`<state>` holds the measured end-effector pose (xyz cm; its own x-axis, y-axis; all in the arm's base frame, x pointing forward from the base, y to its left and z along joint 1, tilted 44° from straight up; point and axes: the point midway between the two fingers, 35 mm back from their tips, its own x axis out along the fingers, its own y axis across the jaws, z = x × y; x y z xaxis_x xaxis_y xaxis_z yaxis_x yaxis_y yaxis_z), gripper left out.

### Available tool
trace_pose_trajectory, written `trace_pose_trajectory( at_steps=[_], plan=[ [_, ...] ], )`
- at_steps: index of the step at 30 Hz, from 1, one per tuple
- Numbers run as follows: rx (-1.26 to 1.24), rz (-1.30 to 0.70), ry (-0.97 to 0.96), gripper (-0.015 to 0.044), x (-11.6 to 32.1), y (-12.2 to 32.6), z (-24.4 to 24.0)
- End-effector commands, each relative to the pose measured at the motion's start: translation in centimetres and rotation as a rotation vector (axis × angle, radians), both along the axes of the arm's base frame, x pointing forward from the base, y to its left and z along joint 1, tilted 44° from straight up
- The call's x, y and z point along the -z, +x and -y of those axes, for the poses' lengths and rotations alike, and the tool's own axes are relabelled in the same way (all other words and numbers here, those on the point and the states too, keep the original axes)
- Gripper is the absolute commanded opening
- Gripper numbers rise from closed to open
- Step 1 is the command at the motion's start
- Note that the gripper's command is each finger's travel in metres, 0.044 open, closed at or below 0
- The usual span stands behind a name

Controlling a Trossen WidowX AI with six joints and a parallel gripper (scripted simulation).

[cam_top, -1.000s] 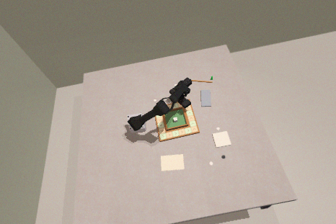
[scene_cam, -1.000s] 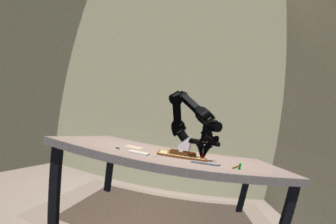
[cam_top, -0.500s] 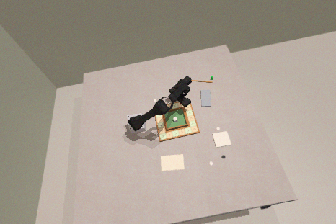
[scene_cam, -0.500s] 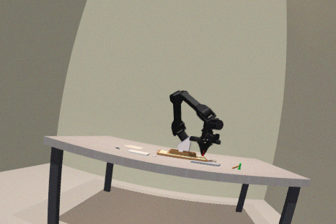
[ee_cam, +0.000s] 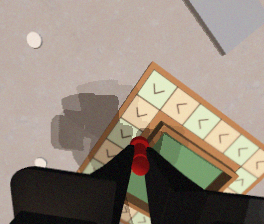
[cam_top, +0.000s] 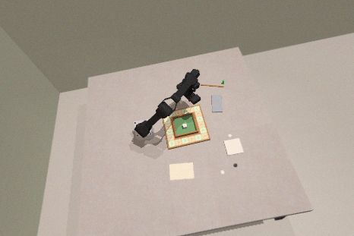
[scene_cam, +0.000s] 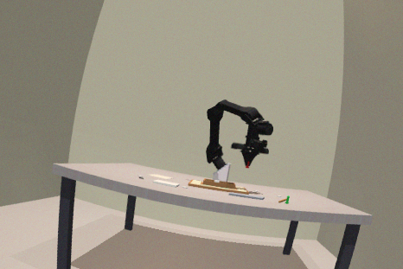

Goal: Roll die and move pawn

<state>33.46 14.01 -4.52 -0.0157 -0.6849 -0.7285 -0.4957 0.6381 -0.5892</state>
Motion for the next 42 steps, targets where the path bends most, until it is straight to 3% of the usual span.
trace_pose_trajectory(
  at_steps=[1, 42],
  plan=[
    [0.004, 0.004, 0.003, 0.0000, -1.2, -0.2, -1.0],
    [0.003, -0.002, 0.003, 0.0000, 3.1, -11.6, 3.8]
  ],
)
